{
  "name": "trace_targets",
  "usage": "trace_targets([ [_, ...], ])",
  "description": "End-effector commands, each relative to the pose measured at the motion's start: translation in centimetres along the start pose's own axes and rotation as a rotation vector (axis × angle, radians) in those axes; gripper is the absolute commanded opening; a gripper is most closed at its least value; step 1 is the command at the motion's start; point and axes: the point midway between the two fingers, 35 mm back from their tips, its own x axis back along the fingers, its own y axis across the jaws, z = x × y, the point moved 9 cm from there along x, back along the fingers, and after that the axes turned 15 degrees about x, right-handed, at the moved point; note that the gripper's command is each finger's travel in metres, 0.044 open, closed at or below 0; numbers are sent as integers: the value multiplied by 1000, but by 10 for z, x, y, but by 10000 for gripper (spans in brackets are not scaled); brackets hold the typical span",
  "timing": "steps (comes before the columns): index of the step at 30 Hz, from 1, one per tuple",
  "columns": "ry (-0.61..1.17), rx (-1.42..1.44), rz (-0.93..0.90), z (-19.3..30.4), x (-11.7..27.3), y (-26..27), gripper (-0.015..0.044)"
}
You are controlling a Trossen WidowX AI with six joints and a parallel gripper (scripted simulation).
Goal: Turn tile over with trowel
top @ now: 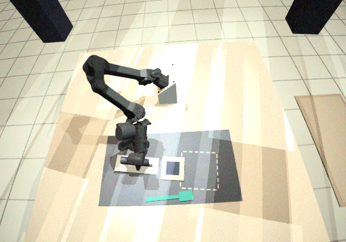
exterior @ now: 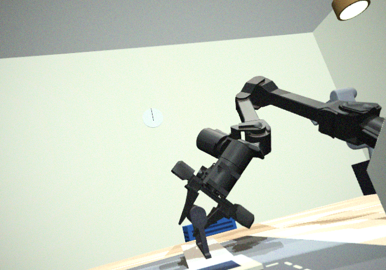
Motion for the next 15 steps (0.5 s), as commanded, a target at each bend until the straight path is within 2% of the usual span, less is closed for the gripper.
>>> trace_targets([
  [1,-2,5,-17,2,-2,-1,0],
  [15,0,4,-16,17,-4,3,0],
])
